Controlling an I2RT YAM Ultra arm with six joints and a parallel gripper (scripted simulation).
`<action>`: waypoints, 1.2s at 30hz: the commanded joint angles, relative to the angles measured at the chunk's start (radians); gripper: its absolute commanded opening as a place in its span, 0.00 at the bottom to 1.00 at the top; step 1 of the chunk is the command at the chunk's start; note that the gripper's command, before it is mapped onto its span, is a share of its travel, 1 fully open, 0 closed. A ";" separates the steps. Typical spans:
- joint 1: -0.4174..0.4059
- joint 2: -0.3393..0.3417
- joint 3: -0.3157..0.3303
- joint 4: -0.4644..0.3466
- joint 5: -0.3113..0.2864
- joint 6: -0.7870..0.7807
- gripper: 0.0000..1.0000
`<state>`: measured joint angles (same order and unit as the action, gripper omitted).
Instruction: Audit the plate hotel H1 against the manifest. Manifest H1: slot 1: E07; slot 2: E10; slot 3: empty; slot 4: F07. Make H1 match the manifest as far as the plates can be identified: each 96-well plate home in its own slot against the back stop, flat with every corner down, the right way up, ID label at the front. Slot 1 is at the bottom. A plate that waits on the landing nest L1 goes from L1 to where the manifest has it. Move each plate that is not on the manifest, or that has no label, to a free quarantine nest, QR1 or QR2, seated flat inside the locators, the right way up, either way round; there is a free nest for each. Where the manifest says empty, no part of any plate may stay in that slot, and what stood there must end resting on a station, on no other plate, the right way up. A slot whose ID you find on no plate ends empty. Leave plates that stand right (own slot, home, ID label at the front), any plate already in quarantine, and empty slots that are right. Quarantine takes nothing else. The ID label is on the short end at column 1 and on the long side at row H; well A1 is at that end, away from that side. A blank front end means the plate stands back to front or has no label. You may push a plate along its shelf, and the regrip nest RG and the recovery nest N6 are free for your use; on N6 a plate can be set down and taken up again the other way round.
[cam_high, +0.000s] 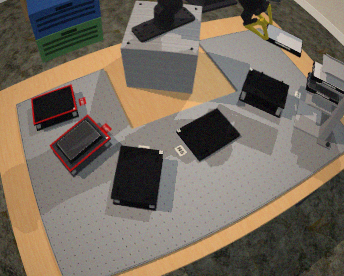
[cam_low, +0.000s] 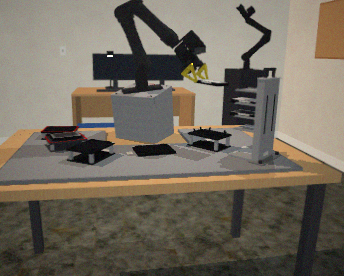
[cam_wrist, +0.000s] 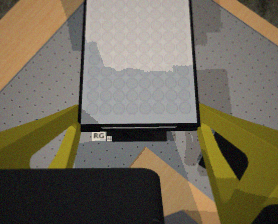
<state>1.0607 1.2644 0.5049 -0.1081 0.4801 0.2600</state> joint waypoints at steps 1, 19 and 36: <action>0.004 -0.011 0.036 0.037 -0.003 -0.012 0.86; -0.037 0.058 0.085 0.052 -0.024 -0.039 0.86; -0.065 0.106 0.131 0.070 -0.043 -0.062 0.86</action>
<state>1.0023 1.3724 0.5945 -0.0696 0.4377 0.2111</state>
